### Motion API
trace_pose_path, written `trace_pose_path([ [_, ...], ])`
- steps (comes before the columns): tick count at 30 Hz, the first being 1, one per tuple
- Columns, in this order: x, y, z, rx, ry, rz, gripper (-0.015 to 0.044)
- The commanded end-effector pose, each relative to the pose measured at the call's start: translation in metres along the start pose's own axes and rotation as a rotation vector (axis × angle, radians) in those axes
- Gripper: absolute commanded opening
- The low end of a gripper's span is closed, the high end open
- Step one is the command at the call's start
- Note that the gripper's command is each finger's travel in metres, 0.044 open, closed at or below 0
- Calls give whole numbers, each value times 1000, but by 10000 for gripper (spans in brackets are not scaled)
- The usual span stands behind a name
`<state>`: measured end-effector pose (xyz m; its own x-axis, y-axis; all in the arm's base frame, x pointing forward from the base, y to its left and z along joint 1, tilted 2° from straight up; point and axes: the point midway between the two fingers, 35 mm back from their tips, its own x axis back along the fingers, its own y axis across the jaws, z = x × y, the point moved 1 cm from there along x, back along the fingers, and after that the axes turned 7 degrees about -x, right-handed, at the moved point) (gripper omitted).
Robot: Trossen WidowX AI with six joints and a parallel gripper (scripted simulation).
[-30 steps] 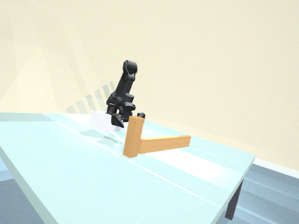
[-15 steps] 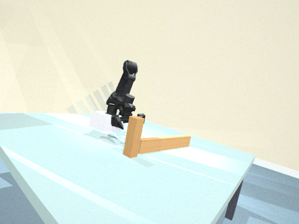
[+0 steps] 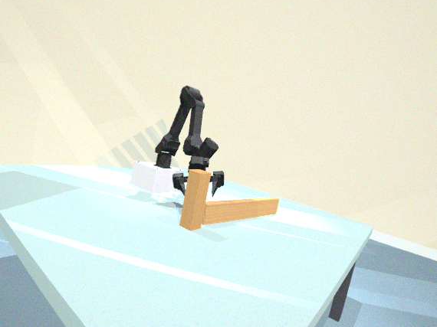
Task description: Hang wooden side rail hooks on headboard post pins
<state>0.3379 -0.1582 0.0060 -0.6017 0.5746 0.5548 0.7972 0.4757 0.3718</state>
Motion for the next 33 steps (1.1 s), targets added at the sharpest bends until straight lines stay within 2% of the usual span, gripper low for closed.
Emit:
trace_pose_path([
  [1,9,26,-17,-77,2,128,440],
  [8,37,51,-32,-95,-16,262,440],
  [33,38,52,-33,-96,-17,265,440],
])
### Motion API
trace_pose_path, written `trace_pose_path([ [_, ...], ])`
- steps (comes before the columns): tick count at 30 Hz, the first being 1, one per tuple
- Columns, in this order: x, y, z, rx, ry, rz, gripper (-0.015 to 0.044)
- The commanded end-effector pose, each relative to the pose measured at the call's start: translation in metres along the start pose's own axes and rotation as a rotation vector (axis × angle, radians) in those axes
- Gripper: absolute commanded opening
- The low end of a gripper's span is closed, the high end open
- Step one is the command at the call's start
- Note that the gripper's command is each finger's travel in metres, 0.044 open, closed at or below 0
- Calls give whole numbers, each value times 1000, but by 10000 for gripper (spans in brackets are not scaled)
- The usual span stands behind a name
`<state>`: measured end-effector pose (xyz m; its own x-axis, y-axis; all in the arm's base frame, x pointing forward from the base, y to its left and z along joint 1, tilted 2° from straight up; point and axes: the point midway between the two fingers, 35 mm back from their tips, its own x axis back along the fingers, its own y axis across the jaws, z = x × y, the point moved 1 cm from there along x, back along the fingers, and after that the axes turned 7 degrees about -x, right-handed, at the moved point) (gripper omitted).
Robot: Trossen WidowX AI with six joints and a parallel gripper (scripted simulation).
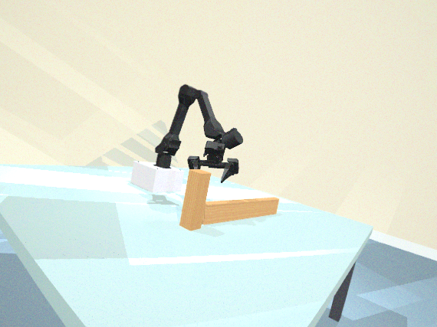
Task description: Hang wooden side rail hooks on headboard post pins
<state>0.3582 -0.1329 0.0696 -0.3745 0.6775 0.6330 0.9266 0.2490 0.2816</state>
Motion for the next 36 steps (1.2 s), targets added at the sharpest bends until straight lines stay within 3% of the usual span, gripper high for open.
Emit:
trace_pose_path([
  [1,0,1,-1,6,-2,3,440],
  [10,-11,28,2,619,187,-7,440],
  [19,-15,49,3,1243,397,-139,440],
  [28,-11,63,2,1810,570,-418,440],
  [36,-2,71,-2,2239,639,-798,440],
])
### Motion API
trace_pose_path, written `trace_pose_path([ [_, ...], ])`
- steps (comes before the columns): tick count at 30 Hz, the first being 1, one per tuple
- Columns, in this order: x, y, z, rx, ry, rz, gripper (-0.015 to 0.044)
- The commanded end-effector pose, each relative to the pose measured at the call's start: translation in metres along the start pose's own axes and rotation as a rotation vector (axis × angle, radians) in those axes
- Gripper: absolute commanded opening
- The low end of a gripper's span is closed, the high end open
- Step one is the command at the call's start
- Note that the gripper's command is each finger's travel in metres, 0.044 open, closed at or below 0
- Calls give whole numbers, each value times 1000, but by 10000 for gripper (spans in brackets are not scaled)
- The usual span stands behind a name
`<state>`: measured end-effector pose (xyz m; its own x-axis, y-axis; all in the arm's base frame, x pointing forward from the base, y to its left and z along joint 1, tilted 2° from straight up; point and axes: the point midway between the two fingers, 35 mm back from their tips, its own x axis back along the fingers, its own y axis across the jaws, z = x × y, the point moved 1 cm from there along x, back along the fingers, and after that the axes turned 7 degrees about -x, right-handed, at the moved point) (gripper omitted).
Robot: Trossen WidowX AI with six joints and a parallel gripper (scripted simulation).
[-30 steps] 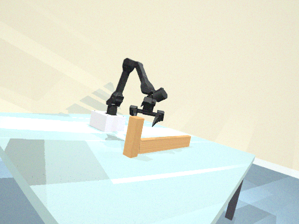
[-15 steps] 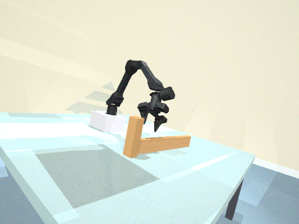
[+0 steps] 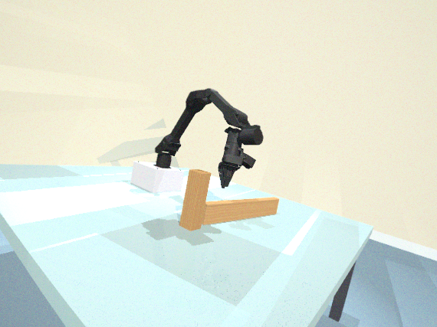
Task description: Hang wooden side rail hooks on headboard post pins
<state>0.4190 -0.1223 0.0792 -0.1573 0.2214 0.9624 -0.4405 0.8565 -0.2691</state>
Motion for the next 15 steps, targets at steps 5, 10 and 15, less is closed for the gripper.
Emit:
trace_pose_path([
  [5,17,0,-9,717,-118,-258,440],
  [10,17,0,-9,717,-118,-258,440],
  [15,17,0,-9,717,-118,-258,440],
])
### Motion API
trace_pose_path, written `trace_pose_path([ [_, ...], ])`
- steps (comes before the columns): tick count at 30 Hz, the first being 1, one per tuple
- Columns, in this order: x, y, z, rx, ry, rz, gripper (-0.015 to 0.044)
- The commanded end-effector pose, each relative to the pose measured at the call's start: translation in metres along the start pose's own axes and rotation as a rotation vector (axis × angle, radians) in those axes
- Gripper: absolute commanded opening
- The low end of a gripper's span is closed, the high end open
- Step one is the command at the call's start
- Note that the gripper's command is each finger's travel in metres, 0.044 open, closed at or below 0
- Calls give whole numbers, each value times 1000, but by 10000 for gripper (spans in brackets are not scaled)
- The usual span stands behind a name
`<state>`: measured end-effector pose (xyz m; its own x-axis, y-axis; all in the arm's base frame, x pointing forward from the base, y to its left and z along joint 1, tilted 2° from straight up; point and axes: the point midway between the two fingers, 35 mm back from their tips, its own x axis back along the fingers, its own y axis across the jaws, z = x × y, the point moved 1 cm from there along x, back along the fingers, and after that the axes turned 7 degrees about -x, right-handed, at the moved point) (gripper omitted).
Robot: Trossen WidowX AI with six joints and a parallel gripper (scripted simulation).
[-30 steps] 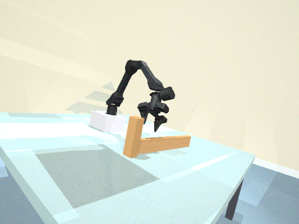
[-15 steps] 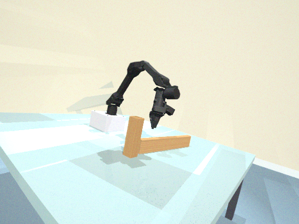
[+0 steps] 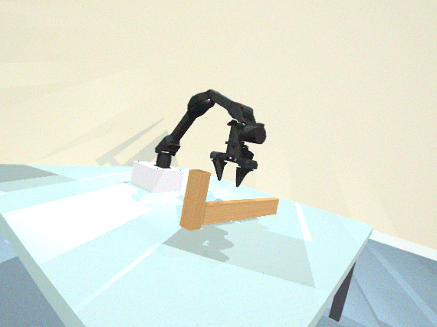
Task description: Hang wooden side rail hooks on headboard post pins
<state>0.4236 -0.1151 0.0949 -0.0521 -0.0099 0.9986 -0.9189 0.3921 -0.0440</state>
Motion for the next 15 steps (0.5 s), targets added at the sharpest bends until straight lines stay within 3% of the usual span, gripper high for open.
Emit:
trace_pose_path([
  [1,1,-1,-1,41,-17,-12,440],
  [4,-1,-1,-1,41,-17,-12,440],
  [9,-33,0,-2,41,-17,-12,440],
  [15,-38,0,-2,41,-17,-12,440],
])
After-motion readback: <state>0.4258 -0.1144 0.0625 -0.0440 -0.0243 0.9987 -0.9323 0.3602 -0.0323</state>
